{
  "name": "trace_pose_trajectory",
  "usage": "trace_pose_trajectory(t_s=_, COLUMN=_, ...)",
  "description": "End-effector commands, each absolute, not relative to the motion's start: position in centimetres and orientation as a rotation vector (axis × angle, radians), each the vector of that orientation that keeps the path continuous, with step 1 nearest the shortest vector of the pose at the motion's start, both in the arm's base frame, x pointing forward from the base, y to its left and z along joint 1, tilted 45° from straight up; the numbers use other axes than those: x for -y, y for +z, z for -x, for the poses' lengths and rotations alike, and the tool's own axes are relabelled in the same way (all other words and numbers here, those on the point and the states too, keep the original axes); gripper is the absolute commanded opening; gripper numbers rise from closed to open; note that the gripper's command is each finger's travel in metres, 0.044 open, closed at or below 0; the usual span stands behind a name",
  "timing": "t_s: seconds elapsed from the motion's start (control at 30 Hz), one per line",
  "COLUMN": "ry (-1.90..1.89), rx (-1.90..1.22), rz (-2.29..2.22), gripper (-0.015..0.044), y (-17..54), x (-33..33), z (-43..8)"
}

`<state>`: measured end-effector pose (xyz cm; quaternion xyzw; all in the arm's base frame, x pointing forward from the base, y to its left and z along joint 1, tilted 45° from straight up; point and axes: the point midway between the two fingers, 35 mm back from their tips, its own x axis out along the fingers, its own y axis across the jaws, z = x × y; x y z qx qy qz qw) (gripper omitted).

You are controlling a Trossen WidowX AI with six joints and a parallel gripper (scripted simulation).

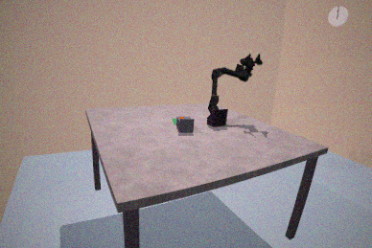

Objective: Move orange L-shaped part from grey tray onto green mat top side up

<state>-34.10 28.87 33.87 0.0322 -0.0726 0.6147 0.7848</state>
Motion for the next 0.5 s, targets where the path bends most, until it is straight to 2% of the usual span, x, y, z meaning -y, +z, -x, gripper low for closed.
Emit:
trace_pose_trajectory(t_s=0.0, ry=1.323, rx=0.159, rz=-0.068, gripper=0.0374, y=33.9, x=-29.0, z=34.0)
trace_pose_trajectory(t_s=0.23, ry=1.297, rx=0.306, rz=0.016, gripper=0.0190, y=33.3, x=-33.9, z=32.5)
trace_pose_trajectory(t_s=0.37, ry=1.286, rx=0.361, rz=0.096, gripper=0.0180, y=32.0, x=-37.5, z=30.9)
trace_pose_trajectory(t_s=0.47, ry=1.241, rx=0.353, rz=0.113, gripper=0.0180, y=31.3, x=-40.7, z=27.7)
